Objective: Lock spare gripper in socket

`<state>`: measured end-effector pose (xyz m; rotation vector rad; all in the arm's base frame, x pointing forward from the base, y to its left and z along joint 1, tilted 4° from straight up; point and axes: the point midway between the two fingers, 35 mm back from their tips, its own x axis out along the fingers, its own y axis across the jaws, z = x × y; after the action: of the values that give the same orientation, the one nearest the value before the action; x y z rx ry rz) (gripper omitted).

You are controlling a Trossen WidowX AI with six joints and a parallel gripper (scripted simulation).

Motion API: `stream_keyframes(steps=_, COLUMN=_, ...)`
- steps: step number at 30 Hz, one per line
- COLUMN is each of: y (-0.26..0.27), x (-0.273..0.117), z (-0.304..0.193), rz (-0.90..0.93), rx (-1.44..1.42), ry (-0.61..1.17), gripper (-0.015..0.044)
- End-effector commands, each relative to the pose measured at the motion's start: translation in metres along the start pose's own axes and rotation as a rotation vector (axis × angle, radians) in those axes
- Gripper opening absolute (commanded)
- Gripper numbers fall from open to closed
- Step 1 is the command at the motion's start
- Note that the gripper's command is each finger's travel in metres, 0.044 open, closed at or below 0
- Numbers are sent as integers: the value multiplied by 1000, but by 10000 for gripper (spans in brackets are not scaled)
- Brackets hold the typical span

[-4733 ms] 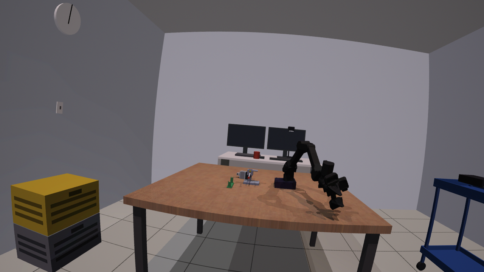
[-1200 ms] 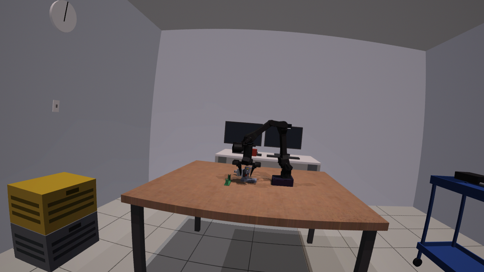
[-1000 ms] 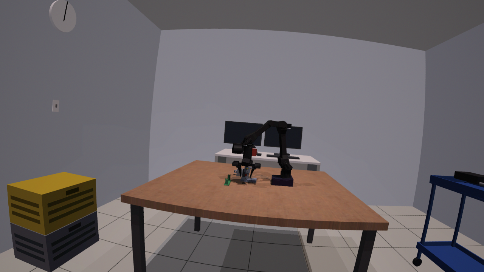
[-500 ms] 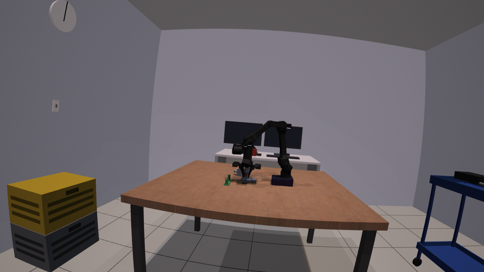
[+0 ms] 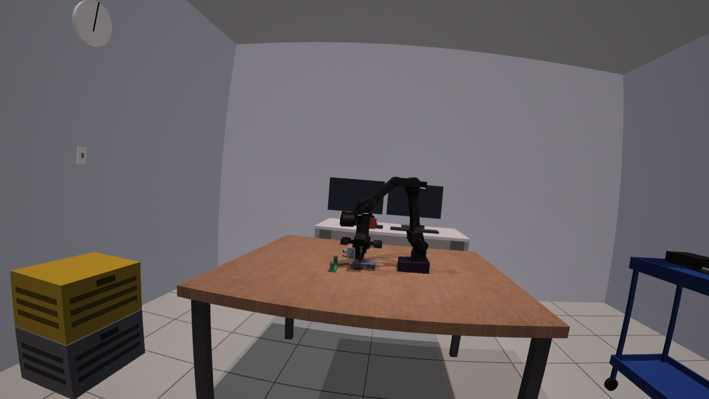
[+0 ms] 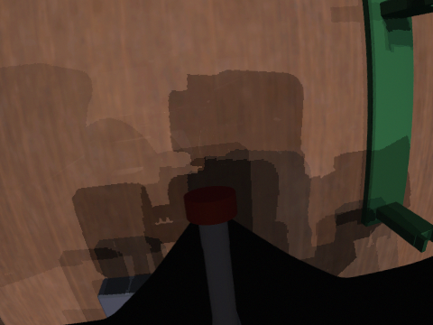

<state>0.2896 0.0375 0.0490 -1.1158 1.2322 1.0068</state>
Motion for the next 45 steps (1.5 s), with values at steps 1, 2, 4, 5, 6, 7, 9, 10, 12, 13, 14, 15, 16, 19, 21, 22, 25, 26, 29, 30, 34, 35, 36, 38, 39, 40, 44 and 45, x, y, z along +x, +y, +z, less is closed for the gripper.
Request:
stream_keyframes(steps=1, y=0, x=-2, z=2, rz=0, rx=1, ry=-30, gripper=0)
stream_keyframes(steps=2, y=0, x=-3, z=2, rz=0, rx=0, ry=-43, gripper=0)
stream_keyframes(steps=4, y=0, x=-5, z=3, rz=-2, rx=-1, ry=-70, gripper=0)
stream_keyframes(steps=5, y=0, x=-6, z=4, rz=-2, rx=-1, ry=-83, gripper=0)
stream_keyframes(steps=6, y=0, x=-6, z=5, rz=-2, rx=-1, ry=-96, gripper=0)
stream_keyframes(steps=7, y=0, x=-7, z=6, rz=-2, rx=0, ry=-109, gripper=0)
stream_keyframes(steps=9, y=0, x=-8, z=7, rz=-1, rx=1, ry=-125, gripper=0)
stream_keyframes(steps=10, y=0, x=-8, z=7, rz=-2, rx=1, ry=-125, gripper=0)
stream_keyframes(steps=12, y=0, x=-8, z=9, rz=-2, rx=0, ry=-127, gripper=0)
stream_keyframes(steps=13, y=0, x=-8, z=9, rz=-3, rx=0, ry=-128, gripper=0)
stream_keyframes(steps=14, y=0, x=-9, z=10, rz=-3, rx=0, ry=-129, gripper=0)
stream_keyframes(steps=15, y=0, x=-9, z=11, rz=-3, rx=-1, ry=-130, gripper=0)
stream_keyframes(steps=16, y=0, x=-9, z=12, rz=-3, rx=-1, ry=-131, gripper=0)
stream_keyframes(steps=19, y=0, x=-10, z=13, rz=-3, rx=-1, ry=-132, gripper=0)
stream_keyframes(steps=21, y=0, x=-10, z=14, rz=-2, rx=-1, ry=-133, gripper=0)
stream_keyframes(steps=22, y=0, x=-10, z=14, rz=-2, rx=-1, ry=-133, gripper=0)
stream_keyframes(steps=25, y=0, x=-12, z=17, rz=-3, rx=-1, ry=-134, gripper=0)
stream_keyframes(steps=26, y=0, x=-12, z=17, rz=-3, rx=-1, ry=-134, gripper=0)
stream_keyframes(steps=29, y=0, x=-13, z=19, rz=-5, rx=-1, ry=-134, gripper=0)
stream_keyframes(steps=30, y=0, x=-13, z=20, rz=-5, rx=-1, ry=-134, gripper=0)
stream_keyframes(steps=34, y=0, x=-12, z=23, rz=-6, rx=-1, ry=-133, gripper=0)
stream_keyframes(steps=35, y=0, x=-13, z=24, rz=-7, rx=-1, ry=-133, gripper=0)
stream_keyframes(steps=36, y=0, x=-13, z=25, rz=-7, rx=-1, ry=-133, gripper=0)
stream_keyframes(steps=38, y=0, x=-13, z=26, rz=-7, rx=-1, ry=-133, gripper=0)
stream_keyframes(steps=39, y=0, x=-13, z=26, rz=-7, rx=-1, ry=-133, gripper=0)
stream_keyframes(steps=40, y=0, x=-13, z=27, rz=-7, rx=-1, ry=-133, gripper=0)
stream_keyframes(steps=44, y=0, x=-13, z=31, rz=-6, rx=-1, ry=-132, gripper=0)
stream_keyframes(steps=45, y=0, x=-13, z=31, rz=-6, rx=-1, ry=-132, gripper=0)
